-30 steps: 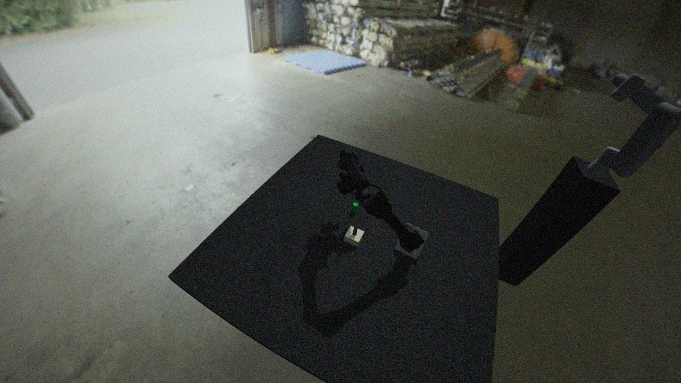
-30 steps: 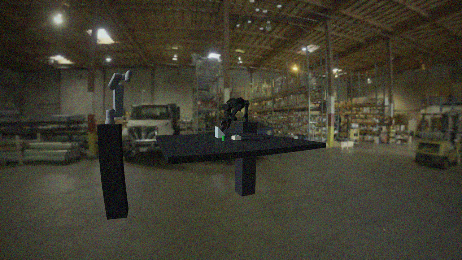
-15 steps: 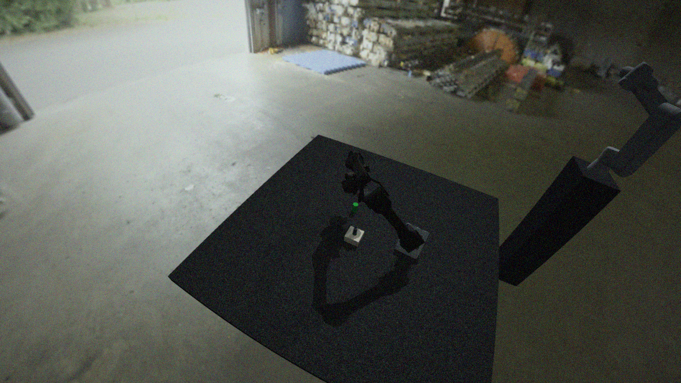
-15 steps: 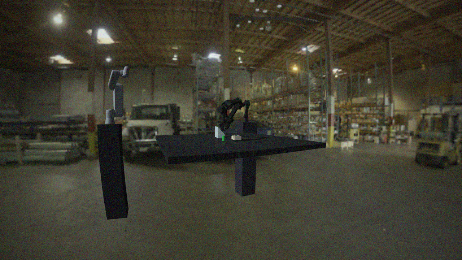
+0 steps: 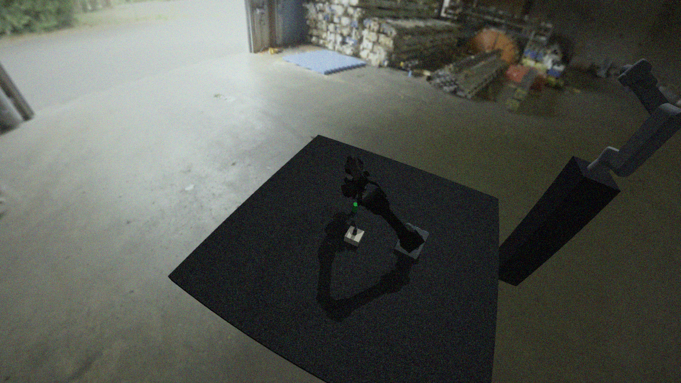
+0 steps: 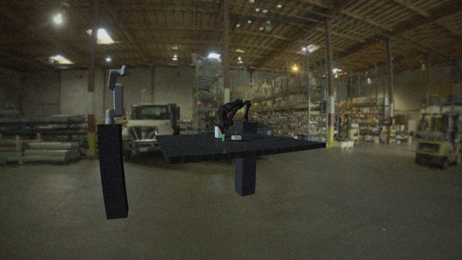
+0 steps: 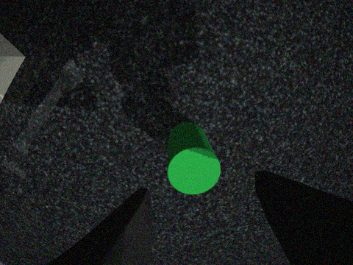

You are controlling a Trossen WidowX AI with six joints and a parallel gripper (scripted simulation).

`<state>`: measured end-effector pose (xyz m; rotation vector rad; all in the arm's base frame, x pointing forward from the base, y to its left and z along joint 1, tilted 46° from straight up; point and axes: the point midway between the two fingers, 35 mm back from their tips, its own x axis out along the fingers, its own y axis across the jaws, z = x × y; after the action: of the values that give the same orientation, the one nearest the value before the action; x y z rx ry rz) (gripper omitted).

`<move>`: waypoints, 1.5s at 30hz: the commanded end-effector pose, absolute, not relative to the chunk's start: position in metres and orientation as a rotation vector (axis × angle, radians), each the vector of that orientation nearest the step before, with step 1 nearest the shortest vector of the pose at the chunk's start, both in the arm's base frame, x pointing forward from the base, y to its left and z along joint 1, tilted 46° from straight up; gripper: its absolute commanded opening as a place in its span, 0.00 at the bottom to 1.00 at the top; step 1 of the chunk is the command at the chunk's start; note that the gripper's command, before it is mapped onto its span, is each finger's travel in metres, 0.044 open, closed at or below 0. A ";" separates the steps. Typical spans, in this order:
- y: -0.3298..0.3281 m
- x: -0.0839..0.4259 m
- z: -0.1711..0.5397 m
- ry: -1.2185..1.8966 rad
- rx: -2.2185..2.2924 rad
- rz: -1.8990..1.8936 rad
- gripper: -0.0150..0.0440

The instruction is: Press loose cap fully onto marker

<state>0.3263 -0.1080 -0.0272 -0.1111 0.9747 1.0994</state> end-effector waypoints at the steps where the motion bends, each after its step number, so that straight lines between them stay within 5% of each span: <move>1: -0.101 0.327 -0.033 0.974 -0.104 1.103 0.66; 30: -0.070 0.330 -0.062 0.972 -0.102 1.105 0.66; 34: -0.070 0.330 -0.061 0.972 -0.102 1.105 0.48; 43: -0.070 0.330 -0.061 0.972 -0.102 1.105 0.38; 45: -0.072 0.330 -0.060 0.972 -0.102 1.105 0.29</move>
<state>0.3299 -0.0713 -0.0611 -0.1075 0.9740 1.1048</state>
